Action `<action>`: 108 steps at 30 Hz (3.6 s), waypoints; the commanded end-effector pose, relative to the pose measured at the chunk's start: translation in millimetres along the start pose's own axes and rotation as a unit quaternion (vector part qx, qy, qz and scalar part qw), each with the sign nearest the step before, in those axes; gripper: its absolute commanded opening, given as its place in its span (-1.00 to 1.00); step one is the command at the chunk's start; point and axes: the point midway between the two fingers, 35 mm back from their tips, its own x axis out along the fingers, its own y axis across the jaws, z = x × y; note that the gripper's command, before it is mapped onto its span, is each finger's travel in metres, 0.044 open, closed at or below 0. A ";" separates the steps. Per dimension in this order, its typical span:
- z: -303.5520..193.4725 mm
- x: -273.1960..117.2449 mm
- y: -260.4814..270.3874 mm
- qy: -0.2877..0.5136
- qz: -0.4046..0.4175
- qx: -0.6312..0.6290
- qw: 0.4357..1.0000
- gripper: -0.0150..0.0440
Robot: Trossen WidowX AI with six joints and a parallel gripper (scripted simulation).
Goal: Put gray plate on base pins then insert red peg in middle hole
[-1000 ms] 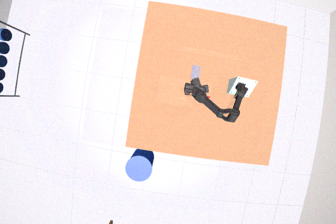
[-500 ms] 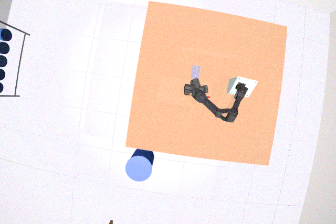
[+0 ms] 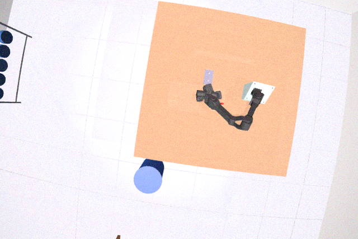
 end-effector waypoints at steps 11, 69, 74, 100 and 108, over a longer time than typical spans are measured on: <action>0.2 0.7 -1.0 0.000 -0.001 0.004 1.000 -0.16; 23.9 -124.3 -3.6 -0.004 -0.002 0.022 1.000 -0.49; 38.7 -117.5 -3.8 -0.004 -0.002 0.035 0.999 -0.49; 110.8 -81.7 -16.3 -0.008 -0.001 0.089 0.996 -0.49; 132.2 -68.6 -23.3 -0.007 -0.001 0.112 0.994 -0.49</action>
